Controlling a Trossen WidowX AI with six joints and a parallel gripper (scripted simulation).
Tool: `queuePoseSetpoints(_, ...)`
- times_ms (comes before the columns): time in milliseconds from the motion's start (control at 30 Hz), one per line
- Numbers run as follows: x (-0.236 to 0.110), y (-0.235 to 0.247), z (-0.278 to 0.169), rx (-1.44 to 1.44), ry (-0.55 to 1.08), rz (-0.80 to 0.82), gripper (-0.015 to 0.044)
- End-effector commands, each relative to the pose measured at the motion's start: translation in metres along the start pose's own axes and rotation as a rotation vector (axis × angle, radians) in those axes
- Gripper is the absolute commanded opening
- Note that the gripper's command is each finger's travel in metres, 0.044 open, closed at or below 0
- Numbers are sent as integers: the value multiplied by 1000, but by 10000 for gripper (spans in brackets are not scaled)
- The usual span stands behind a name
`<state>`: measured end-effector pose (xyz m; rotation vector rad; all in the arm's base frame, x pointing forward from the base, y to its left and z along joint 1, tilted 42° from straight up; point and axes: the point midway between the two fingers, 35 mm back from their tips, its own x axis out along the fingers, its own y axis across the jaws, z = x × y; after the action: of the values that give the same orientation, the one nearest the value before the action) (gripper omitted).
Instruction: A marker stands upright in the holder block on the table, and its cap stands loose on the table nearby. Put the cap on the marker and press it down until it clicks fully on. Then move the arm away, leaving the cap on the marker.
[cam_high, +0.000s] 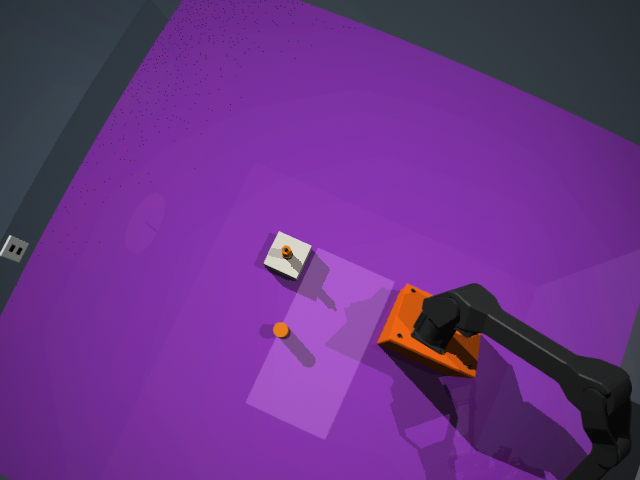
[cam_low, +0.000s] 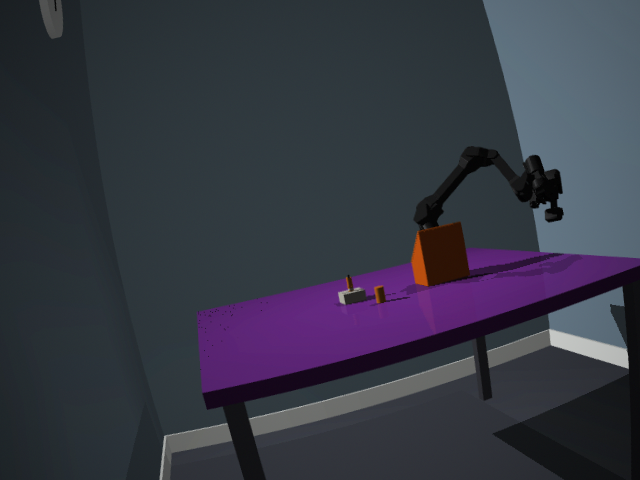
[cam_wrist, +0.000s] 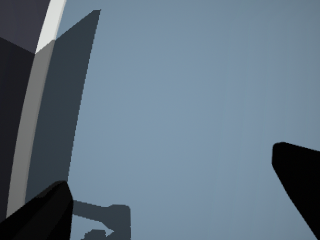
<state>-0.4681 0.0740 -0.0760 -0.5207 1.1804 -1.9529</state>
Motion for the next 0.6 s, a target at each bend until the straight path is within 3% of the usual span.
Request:
queuePoseSetpoints(0, -2, -1, -2, 7, 10, -3, 374)
queuePoseSetpoints(167, -63, -14, -44, 190, 256, -86, 250)
queuePoseSetpoints(567, -269, 2, -99, 722, 894, -367, 250)
